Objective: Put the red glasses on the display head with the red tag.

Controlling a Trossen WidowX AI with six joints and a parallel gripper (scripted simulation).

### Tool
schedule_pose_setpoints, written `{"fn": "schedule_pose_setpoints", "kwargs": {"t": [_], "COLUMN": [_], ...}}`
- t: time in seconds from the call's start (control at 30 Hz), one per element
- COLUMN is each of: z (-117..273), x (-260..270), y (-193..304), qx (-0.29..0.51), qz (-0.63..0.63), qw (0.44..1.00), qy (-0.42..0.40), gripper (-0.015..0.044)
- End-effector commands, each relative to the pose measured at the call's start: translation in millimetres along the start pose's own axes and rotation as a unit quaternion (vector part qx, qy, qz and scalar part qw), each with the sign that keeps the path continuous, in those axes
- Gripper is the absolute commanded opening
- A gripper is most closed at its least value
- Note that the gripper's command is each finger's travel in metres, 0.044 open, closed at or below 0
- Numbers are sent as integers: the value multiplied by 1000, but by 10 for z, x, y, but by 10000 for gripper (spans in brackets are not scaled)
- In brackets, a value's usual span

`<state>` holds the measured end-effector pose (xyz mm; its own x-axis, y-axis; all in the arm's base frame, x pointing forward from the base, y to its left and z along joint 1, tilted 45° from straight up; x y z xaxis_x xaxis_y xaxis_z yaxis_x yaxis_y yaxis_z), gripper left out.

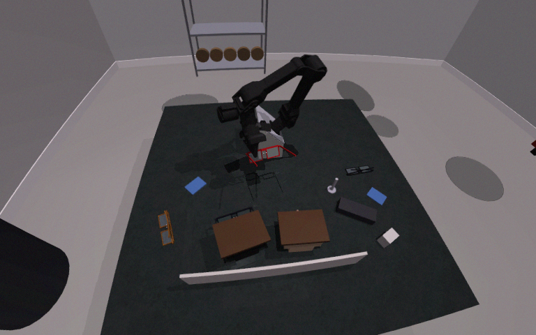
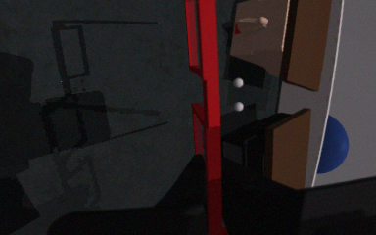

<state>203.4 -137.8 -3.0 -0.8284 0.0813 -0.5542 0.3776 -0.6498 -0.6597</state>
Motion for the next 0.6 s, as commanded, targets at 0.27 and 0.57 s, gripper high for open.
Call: {"fn": "schedule_pose_setpoints", "kwargs": {"t": [0.27,0.57], "z": [0,-12], "x": [-1,-13], "y": [-3,-13], "qx": [0,-1], "qz": [-3,-5], "qw": [1000,1000], "qy": [-1,-5], "gripper": [0,0]}}
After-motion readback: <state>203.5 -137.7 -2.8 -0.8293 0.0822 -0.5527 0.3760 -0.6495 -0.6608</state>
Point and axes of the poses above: the point midway between the two fingers, 35 mm back from their tips, its own z axis back along the fingers, its own x axis across the jaws, y = z × x, the point moved 5 cm from there along z, back along the fingers, and after that the axes turned 3 degrees about z, right-handed, at the moved point
